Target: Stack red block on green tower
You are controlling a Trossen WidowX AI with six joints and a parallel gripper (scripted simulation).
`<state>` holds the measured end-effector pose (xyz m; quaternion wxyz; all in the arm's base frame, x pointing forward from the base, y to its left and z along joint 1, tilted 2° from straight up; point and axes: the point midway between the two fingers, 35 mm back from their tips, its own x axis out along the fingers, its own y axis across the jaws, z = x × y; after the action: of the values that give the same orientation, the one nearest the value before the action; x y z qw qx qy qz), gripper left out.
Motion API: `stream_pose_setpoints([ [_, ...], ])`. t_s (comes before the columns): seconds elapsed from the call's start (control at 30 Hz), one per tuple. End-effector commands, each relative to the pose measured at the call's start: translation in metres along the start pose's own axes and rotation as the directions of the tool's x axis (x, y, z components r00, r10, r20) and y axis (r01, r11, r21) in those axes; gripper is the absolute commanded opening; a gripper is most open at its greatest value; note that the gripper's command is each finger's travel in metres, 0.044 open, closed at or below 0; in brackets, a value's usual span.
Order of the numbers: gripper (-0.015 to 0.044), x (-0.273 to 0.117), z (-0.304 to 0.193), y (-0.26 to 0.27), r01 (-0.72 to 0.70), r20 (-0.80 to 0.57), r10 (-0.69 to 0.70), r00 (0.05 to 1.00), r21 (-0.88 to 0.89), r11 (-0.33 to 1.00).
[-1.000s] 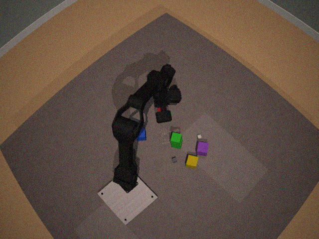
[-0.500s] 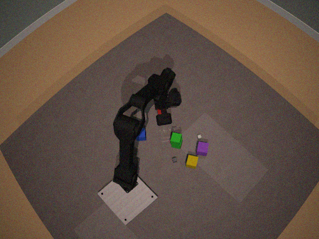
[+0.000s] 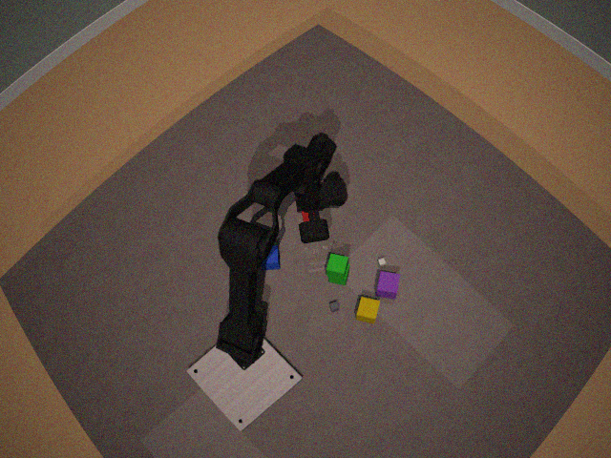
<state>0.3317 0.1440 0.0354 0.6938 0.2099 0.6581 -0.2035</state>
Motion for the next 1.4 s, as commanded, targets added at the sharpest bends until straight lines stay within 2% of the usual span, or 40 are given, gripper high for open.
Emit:
stream_pose_setpoints([
  [0.0, 0.044, 0.001, 0.0, 0.0, 0.002, 0.003, -0.002, 1.0, -0.003, 1.0],
  [0.13, 0.044, 0.0, 0.0, 0.0, 0.002, 0.003, -0.002, 1.0, -0.003, 1.0],
  [0.5, 0.0151, 0.0, 0.0, 0.0, 0.002, 0.003, -0.002, 1.0, -0.003, 1.0],
  [0.7, 0.0111, 0.0, 0.0, 0.0, 0.002, 0.003, -0.002, 1.0, -0.003, 1.0],
  [0.83, 0.0006, -0.01, 0.0, 0.0, 0.002, 0.003, -0.002, 1.0, -0.003, 1.0],
  [1.37, 0.0, -0.083, 0.0, 0.0, 0.001, 0.002, -0.001, 1.0, -0.003, 1.0],
])
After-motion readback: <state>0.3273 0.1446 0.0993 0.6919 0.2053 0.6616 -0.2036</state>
